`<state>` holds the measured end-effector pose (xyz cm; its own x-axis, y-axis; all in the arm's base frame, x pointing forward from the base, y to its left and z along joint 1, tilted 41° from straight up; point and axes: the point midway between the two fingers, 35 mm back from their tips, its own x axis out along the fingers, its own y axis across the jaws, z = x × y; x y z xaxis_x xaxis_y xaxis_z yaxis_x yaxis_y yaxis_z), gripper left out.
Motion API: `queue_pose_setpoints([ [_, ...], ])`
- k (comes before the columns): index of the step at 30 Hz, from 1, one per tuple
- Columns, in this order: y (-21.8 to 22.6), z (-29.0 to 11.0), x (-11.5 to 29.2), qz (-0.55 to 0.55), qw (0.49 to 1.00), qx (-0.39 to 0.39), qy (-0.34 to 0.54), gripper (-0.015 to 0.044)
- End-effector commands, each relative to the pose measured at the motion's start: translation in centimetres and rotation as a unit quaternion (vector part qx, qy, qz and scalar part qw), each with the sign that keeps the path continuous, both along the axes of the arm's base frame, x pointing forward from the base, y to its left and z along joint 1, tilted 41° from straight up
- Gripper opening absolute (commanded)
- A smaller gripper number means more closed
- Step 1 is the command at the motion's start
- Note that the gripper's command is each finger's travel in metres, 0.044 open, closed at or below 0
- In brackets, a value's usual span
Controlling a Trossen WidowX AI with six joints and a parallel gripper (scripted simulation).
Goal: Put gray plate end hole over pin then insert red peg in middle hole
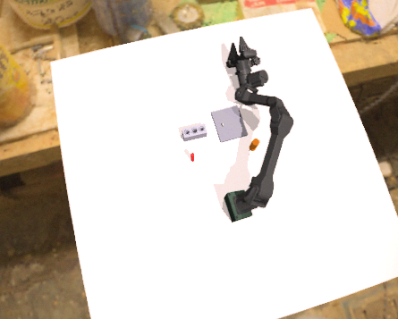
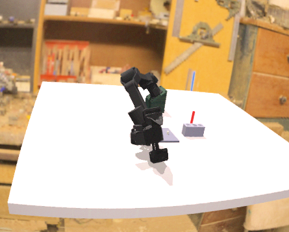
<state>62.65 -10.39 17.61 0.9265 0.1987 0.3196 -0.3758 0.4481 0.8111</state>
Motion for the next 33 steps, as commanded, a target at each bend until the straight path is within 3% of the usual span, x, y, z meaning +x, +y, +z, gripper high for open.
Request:
queue_pose_setpoints([
  [1, 0.0, 0.0, 0.0, 0.000, 1.000, 0.000, 0.000, 0.0426],
  [5, 1.7, -1.7, 1.2, -0.018, 0.999, -0.025, 0.045, 0.0440],
  [10, 7.5, -7.6, 2.6, -0.048, 0.969, -0.144, 0.193, 0.0440],
  [18, 16.4, -16.2, -1.7, 0.006, 0.836, -0.398, 0.377, 0.0440],
  [25, 21.4, -20.5, -9.4, 0.115, 0.640, -0.612, 0.451, 0.0440],
  [33, 23.7, -20.9, -20.3, 0.286, 0.306, -0.800, 0.431, 0.0440],
])
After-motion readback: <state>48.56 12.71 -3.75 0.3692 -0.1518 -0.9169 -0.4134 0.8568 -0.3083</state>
